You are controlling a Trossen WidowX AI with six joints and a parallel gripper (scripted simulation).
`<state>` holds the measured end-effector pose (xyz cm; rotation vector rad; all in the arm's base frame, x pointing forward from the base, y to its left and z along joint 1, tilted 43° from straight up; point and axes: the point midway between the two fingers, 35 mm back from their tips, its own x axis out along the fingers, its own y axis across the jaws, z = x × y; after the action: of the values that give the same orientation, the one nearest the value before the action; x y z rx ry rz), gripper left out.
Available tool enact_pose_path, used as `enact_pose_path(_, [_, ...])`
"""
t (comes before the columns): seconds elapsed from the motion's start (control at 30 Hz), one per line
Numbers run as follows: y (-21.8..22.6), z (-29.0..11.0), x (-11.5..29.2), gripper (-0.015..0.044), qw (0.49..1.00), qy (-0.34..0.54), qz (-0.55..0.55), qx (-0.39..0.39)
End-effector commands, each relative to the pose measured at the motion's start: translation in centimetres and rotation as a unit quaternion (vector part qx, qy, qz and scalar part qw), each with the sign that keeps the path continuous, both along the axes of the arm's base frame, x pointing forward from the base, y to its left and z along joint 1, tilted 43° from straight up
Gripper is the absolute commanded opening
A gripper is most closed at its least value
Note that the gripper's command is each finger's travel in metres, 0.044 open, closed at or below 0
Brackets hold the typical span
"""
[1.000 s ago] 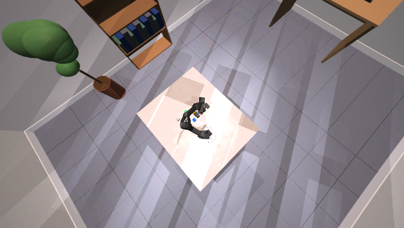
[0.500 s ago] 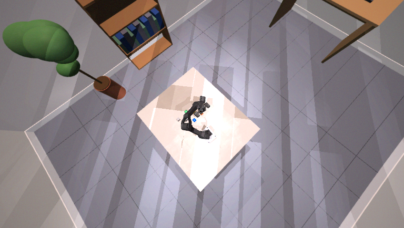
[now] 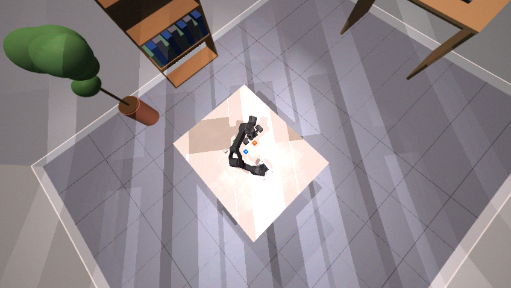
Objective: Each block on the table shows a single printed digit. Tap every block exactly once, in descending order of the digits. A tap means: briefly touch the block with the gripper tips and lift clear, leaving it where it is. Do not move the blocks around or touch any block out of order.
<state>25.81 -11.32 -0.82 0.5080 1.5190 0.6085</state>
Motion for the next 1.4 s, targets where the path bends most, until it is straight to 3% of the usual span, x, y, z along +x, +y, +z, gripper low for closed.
enact_pose_path(0.0, [3.2, 3.1, 5.3, 0.0020, 1.000, -0.008, 0.008, -0.007])
enact_pose_path(0.2, [8.9, 7.6, 10.6, 0.0020, 1.000, -0.015, 0.005, 0.011])
enact_pose_path(0.43, [9.6, 8.0, 11.0, 0.0020, 1.000, -0.015, 0.005, 0.014])
enact_pose_path(0.67, [14.9, 2.3, 10.9, 0.0020, 1.000, -0.016, 0.005, 0.015])
enact_pose_path(1.37, [16.6, 0.4, 10.8, 0.0020, 1.000, -0.016, 0.005, 0.016])
